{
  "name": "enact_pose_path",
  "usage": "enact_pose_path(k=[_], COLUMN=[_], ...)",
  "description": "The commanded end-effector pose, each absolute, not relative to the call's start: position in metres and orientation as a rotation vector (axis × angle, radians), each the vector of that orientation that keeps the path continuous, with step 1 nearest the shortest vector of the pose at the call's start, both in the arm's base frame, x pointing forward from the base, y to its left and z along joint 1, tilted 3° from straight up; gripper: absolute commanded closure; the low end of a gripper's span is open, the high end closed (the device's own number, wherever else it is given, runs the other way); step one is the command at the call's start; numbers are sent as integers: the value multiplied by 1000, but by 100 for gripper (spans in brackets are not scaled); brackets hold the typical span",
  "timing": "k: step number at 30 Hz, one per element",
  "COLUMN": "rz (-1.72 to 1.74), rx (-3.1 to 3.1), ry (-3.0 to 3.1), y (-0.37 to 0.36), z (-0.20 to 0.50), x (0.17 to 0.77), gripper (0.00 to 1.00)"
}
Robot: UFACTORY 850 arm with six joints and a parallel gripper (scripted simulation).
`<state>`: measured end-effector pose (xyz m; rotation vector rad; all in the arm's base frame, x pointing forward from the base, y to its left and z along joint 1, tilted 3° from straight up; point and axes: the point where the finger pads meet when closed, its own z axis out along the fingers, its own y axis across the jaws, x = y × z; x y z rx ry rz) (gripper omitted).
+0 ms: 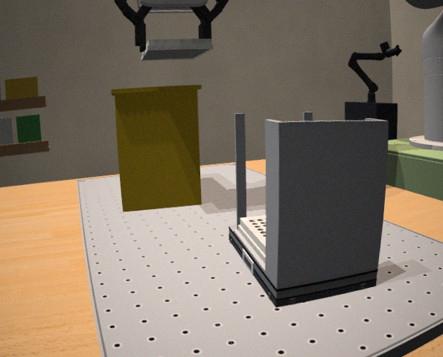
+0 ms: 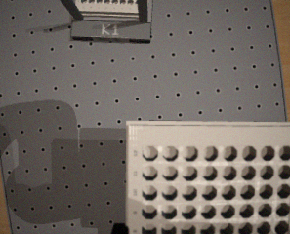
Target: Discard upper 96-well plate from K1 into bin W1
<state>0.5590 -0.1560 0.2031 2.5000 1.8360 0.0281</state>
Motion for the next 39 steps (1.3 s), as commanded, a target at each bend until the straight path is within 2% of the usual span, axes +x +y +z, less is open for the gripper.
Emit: enact_pose_path(k=[1, 28, 39], rz=[31, 30, 30], rx=[2498, 2498, 2498], ry=[1836, 1836, 1836], y=[-163, -248, -248], z=[204, 202, 202], x=[560, 559, 559], gripper=[100, 100, 100])
